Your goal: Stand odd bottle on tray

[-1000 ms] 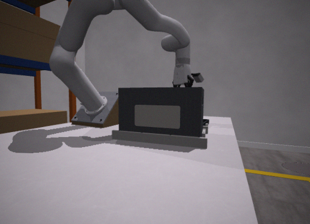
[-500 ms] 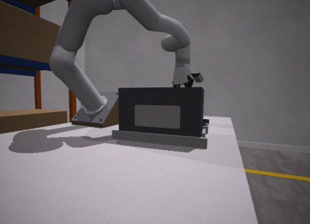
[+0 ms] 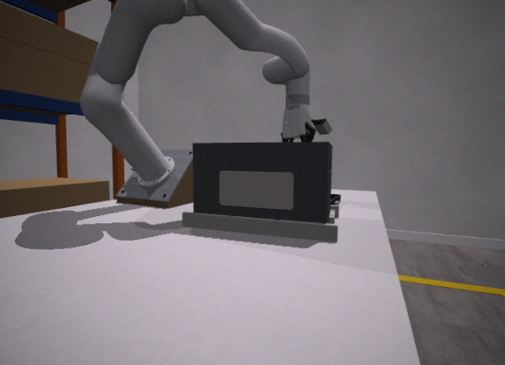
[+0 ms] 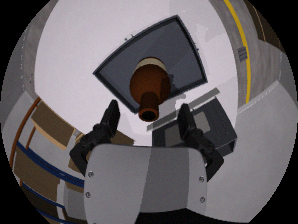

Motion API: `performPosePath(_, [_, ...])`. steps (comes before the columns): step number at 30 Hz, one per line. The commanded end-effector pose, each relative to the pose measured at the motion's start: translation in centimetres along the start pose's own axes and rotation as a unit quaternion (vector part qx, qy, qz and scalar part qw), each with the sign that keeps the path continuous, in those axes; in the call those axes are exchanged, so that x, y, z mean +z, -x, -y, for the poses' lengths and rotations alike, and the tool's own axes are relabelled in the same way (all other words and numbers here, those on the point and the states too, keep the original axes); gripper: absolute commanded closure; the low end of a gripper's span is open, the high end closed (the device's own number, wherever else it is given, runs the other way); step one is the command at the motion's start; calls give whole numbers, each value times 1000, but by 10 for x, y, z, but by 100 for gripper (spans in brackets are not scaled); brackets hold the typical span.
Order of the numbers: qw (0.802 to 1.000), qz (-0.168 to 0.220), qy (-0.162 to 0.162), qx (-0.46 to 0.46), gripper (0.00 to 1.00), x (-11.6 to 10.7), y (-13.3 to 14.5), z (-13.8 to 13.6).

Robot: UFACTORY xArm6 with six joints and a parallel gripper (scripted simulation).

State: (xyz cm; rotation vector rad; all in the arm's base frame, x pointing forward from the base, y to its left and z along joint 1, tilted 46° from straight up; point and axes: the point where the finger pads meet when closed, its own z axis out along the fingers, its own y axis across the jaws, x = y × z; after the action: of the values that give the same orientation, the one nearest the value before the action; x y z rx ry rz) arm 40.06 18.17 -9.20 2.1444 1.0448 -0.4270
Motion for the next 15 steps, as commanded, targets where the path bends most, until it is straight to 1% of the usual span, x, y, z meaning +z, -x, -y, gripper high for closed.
performPosePath(1, [1000,-2,0,1,0,-2,-1,-1])
performPosePath(8, [1000,-2,0,1,0,-4,-1,-1])
performPosePath(15, [1000,-2,0,1,0,-12,-1,-1])
